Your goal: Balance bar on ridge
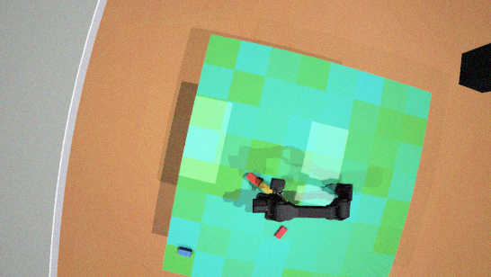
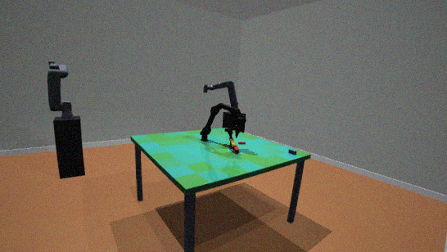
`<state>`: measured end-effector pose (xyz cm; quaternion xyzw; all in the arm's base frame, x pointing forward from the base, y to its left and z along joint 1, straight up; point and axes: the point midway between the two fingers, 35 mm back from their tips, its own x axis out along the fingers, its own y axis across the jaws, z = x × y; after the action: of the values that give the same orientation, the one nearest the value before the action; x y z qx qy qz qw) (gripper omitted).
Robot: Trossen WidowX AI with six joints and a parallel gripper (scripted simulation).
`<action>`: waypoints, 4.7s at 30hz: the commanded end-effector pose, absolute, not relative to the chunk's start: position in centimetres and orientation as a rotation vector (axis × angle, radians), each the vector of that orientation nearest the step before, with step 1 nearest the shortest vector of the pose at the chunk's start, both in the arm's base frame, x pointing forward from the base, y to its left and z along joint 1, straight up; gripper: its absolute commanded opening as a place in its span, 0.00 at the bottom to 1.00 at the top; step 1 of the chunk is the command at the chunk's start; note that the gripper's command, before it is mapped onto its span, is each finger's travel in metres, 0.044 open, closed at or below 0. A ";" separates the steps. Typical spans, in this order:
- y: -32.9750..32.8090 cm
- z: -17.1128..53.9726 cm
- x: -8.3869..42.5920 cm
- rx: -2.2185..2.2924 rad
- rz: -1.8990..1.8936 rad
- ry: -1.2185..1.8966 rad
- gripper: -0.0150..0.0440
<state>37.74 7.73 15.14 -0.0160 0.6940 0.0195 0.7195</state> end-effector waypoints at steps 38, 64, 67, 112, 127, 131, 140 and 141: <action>7.0 11.0 39.2 0.342 -0.317 1.506 0.79; 7.0 9.6 39.2 0.338 -0.315 1.509 0.66; 7.0 9.6 39.2 0.338 -0.315 1.509 0.52; 6.9 18.9 39.0 0.351 -0.303 1.470 0.25; 7.9 20.6 36.8 0.359 -0.310 1.475 0.25; 8.6 20.6 35.5 0.363 -0.317 1.483 0.25; 10.0 20.5 32.3 0.370 -0.335 1.502 0.25; 10.1 20.5 31.9 0.371 -0.337 1.504 0.25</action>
<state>33.17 9.59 20.28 0.1633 0.6772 -0.1497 0.7017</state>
